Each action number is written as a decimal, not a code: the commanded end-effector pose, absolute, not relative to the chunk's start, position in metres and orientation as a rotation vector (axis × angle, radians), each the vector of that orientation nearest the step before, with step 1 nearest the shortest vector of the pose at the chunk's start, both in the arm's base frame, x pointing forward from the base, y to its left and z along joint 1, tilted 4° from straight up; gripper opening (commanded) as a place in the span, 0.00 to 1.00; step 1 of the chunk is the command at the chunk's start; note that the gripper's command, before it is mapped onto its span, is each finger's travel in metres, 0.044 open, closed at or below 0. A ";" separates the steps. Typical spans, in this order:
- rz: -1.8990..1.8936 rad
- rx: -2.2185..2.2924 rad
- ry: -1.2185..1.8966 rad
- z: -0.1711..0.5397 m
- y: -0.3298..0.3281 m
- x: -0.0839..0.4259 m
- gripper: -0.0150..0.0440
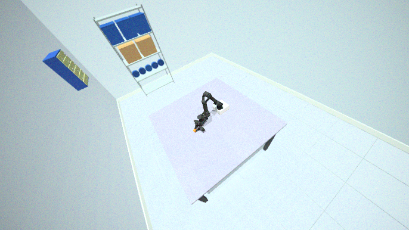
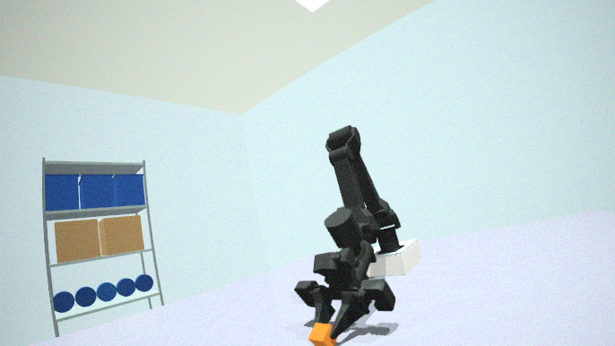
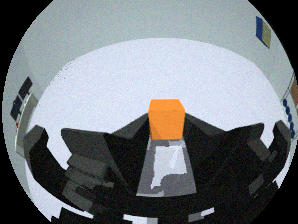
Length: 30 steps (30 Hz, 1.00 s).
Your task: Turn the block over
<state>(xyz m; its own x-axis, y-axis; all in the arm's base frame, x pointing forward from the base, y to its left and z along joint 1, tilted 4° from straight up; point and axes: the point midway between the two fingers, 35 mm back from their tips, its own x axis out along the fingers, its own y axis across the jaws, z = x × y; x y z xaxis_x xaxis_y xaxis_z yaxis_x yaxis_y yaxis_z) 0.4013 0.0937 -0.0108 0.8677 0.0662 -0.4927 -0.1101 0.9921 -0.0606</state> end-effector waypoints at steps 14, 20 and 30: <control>0.093 -0.085 0.450 -0.009 0.092 0.394 0.25; 0.093 -0.085 0.450 -0.009 0.092 0.394 0.30; 0.093 -0.085 0.450 -0.009 0.092 0.394 0.74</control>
<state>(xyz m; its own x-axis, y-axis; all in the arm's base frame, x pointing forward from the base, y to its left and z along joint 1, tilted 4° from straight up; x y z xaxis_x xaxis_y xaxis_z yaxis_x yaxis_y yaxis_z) 0.3944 0.0922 -0.0089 0.8964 0.0729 -0.4372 -0.1080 0.9926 -0.0560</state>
